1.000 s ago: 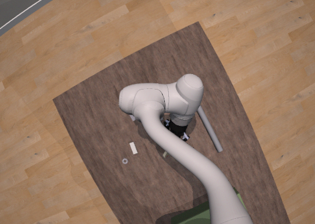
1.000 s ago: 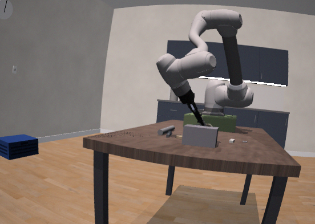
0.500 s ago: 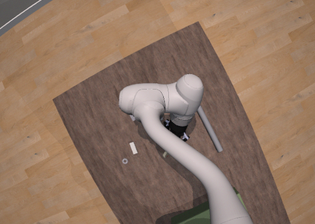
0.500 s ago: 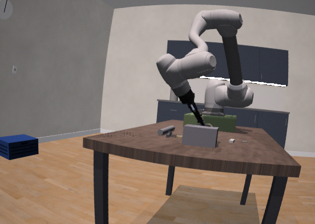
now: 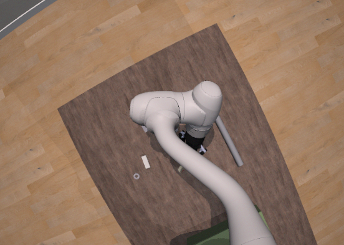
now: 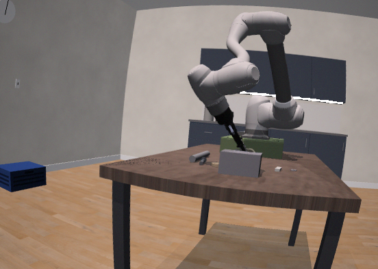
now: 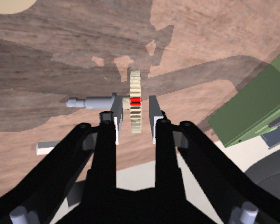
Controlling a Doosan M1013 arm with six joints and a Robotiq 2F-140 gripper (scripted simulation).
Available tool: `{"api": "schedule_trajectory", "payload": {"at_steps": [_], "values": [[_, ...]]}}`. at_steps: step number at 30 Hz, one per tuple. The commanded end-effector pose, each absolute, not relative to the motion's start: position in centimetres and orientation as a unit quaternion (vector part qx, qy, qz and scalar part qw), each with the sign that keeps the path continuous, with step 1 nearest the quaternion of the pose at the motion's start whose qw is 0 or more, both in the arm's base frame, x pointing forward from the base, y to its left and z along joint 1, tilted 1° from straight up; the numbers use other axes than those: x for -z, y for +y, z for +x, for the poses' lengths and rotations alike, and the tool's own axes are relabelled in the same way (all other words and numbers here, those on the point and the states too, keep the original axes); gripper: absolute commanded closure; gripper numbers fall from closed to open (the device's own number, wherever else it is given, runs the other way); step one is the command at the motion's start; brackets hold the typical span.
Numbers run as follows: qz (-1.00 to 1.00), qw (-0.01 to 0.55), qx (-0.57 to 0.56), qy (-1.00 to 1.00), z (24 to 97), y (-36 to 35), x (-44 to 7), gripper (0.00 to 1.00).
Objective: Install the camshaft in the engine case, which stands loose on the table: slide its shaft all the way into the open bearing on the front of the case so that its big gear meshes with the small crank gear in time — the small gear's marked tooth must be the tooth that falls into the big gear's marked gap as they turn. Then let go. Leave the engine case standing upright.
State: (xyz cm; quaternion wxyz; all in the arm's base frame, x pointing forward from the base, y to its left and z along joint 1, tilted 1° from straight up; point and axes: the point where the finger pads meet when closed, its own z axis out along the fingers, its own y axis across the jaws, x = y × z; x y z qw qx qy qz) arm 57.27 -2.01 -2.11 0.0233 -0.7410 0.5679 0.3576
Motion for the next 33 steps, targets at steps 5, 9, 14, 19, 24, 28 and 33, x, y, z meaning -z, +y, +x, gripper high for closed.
{"api": "schedule_trajectory", "payload": {"at_steps": [5, 9, 14, 19, 24, 28, 33], "values": [[-0.741, 0.023, -0.358, 0.568, 57.27, -2.01, 2.1, 0.79], [-0.741, 0.023, -0.358, 0.568, 57.27, -2.01, 2.1, 0.95], [-0.741, 0.023, -0.358, 0.568, 57.27, -2.01, 2.1, 0.95], [-0.741, 0.023, -0.358, 0.568, 57.27, -2.01, 2.1, 0.95], [-0.741, 0.023, -0.358, 0.568, 57.27, -2.01, 2.1, 0.95], [-0.741, 0.023, -0.358, 0.568, 57.27, -2.01, 2.1, 0.95], [-0.741, 0.023, -0.358, 0.568, 57.27, -2.01, 2.1, 0.95]]}}
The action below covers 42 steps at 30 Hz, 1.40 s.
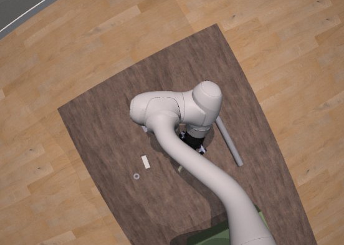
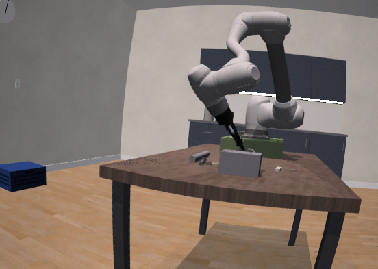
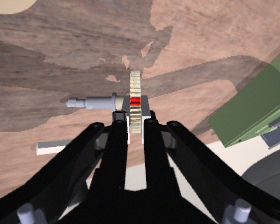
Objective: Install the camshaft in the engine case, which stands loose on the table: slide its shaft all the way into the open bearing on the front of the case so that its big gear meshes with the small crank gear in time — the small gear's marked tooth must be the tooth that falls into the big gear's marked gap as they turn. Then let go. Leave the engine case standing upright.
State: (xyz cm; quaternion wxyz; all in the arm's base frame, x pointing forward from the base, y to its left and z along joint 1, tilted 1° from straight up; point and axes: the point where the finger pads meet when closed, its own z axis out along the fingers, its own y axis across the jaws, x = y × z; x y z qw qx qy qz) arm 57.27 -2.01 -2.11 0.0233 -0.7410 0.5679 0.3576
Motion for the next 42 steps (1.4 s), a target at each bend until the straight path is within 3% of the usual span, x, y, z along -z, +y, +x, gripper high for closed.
{"api": "schedule_trajectory", "payload": {"at_steps": [1, 21, 42], "values": [[-0.741, 0.023, -0.358, 0.568, 57.3, -2.0, 2.1, 0.95], [-0.741, 0.023, -0.358, 0.568, 57.3, -2.0, 1.6, 0.95], [-0.741, 0.023, -0.358, 0.568, 57.3, -1.9, -3.1, 0.95]]}}
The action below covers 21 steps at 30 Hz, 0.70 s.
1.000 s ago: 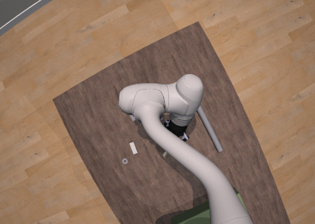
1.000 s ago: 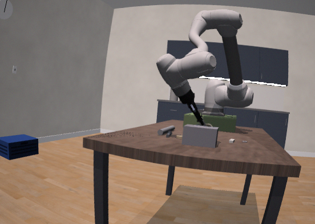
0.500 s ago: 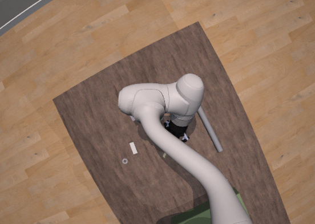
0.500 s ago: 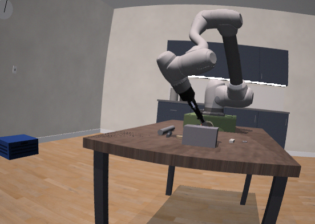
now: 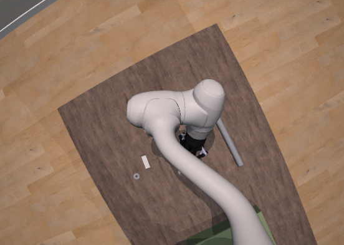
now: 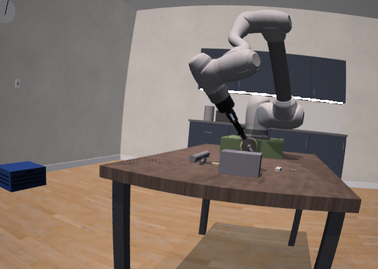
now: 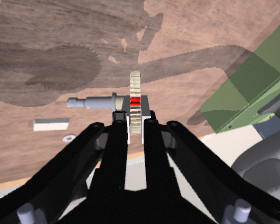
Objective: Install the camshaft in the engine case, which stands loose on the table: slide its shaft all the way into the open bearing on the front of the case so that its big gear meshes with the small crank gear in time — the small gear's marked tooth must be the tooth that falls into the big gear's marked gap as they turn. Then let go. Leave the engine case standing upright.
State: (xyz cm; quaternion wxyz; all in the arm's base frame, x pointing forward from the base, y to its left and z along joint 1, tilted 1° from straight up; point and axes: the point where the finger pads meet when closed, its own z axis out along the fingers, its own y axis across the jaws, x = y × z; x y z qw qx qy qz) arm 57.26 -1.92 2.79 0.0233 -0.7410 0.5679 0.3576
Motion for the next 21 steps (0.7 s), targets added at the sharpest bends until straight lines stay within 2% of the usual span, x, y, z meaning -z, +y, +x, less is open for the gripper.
{"api": "schedule_trajectory", "payload": {"at_steps": [1, 21], "values": [[-0.741, 0.023, -0.358, 0.568, 57.3, -1.9, -3.4, 0.95], [-0.741, 0.023, -0.358, 0.568, 57.3, -1.9, -4.9, 0.95]]}}
